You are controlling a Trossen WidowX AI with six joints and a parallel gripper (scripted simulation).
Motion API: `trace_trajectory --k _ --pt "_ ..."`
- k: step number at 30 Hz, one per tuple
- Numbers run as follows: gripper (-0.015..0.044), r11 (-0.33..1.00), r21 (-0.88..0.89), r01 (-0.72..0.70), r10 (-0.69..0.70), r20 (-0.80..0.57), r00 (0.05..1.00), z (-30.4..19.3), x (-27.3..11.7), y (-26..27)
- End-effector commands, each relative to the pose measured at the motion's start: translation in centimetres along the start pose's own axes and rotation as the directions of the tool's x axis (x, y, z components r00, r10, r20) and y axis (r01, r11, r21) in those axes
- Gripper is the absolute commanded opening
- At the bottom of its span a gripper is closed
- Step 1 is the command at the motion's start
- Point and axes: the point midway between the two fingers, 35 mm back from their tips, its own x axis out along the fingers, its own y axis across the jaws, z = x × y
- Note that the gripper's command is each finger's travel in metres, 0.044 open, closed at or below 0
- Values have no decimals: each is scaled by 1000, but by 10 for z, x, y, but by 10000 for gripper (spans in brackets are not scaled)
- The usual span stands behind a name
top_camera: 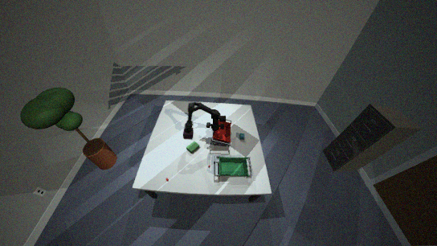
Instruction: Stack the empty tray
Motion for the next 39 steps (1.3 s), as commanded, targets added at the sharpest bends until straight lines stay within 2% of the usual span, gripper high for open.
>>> trace_trajectory --k 1,30,39 --pt "0 1000 1 18 -18 0 1000 0 4 -4" --pt "0 1000 0 1 -1 0 1000 0 0 0" --pt "0 1000 1 18 -18 0 1000 0 13 -7"
